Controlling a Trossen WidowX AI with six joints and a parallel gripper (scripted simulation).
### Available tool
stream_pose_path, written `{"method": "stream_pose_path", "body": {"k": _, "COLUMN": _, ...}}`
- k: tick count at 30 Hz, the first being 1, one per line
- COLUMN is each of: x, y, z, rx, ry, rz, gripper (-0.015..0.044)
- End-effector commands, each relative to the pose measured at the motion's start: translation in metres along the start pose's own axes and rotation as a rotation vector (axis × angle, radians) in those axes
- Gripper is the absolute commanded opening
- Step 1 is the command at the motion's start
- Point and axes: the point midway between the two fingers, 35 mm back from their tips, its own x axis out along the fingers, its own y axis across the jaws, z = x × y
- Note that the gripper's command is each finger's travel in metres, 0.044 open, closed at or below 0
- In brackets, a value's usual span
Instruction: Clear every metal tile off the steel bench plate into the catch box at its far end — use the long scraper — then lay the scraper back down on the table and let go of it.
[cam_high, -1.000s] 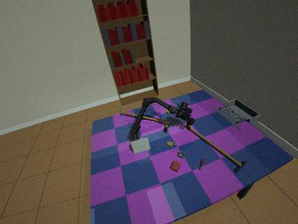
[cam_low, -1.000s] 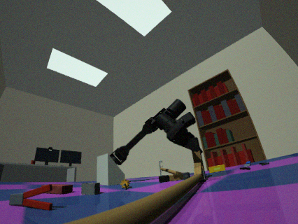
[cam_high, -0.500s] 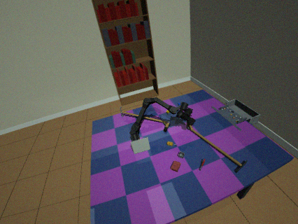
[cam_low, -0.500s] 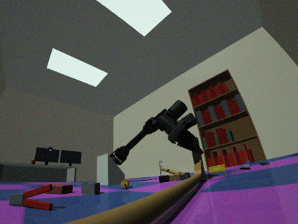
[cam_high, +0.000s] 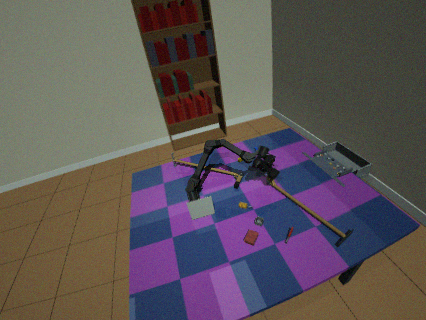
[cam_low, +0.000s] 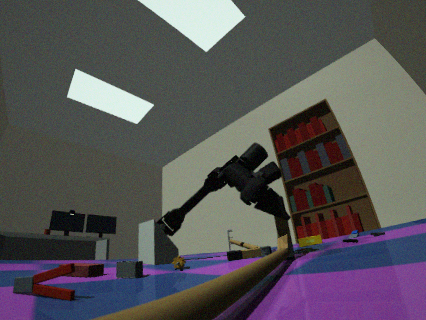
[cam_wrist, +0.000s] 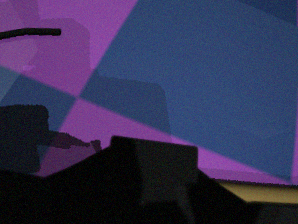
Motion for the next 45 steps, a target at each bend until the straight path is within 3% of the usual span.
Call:
{"method": "stream_pose_path", "body": {"k": 1, "x": -0.002, "y": 0.000, "z": 0.001, "rx": 0.000, "ry": -0.001, "rz": 0.000, "gripper": 0.0000}}
{"method": "stream_pose_path", "body": {"k": 45, "x": -0.047, "y": 0.006, "z": -0.045, "rx": 0.000, "ry": 0.008, "rz": -0.006, "gripper": 0.0000}}
